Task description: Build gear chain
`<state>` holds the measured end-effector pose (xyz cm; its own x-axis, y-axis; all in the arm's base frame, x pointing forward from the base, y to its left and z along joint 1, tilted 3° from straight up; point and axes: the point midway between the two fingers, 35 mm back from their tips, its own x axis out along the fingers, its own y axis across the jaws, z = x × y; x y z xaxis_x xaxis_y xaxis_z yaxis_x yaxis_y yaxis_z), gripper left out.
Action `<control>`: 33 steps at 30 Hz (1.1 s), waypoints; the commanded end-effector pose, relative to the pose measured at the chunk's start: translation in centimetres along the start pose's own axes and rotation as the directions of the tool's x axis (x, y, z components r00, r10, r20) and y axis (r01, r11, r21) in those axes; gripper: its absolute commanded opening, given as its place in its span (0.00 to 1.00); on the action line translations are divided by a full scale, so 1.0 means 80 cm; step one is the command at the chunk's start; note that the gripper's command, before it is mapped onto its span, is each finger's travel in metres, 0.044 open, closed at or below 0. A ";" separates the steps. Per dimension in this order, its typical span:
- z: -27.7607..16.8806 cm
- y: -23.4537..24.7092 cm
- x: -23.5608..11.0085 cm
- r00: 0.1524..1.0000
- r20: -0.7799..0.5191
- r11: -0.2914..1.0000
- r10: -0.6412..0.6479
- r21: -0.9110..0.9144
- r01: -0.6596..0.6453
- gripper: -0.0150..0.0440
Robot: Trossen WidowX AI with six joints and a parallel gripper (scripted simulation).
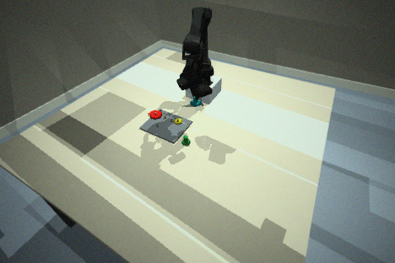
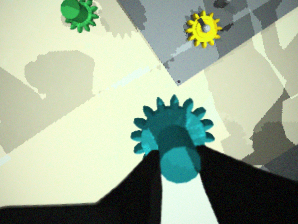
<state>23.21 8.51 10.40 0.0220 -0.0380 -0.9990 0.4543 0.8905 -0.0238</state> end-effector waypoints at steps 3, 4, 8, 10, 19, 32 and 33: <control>0.014 -0.007 0.006 1.000 0.001 1.000 -0.005 -0.001 0.005 0.25; 0.016 -0.009 0.007 1.000 0.000 1.000 -0.007 0.001 0.007 0.25; 0.023 -0.015 0.011 1.000 -0.002 1.000 -0.014 0.008 0.014 0.25; 0.027 -0.018 0.013 1.000 -0.003 1.000 -0.016 0.009 0.016 0.25; 0.045 -0.029 0.022 1.000 -0.001 1.000 -0.012 0.003 0.012 0.25; 0.072 -0.048 0.035 1.000 0.005 1.000 -0.006 0.004 0.006 0.25; 0.074 -0.049 0.036 1.000 0.005 1.000 -0.006 0.004 0.006 0.25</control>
<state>26.48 2.88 8.14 0.0238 -0.0443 -0.9987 0.4617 0.8866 -0.0284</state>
